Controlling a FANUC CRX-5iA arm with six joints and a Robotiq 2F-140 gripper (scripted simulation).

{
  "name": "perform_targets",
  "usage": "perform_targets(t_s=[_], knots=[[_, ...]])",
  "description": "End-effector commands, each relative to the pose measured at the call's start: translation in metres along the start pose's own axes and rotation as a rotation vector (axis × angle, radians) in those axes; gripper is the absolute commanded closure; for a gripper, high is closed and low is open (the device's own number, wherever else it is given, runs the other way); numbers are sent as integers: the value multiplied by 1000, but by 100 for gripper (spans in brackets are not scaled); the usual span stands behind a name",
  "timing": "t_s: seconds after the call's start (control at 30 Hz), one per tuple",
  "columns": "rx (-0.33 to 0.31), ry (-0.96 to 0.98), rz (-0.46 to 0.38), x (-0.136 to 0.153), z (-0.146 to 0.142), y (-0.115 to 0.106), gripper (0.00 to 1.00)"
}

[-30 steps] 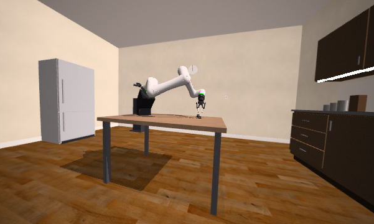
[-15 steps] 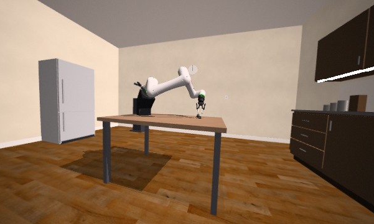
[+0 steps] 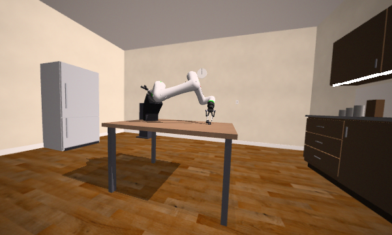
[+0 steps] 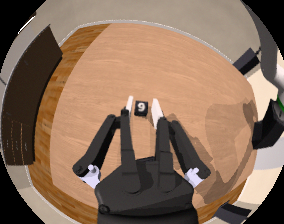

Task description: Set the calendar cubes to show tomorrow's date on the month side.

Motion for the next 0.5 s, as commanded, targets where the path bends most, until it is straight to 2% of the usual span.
perform_targets(t_s=[0.0,0.47], knots=[[0,0,0,4,1,4,65],[0,0,0,17,4,18,65]])
Point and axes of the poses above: the point where the finger pads meet when closed, its own y axis out along the fingers, its own z axis across the jaws, x = y × z, the point moved 1 cm from there along -y, back along the fingers, and after that the axes turned 14 degrees about y, right-handed, at the moved point
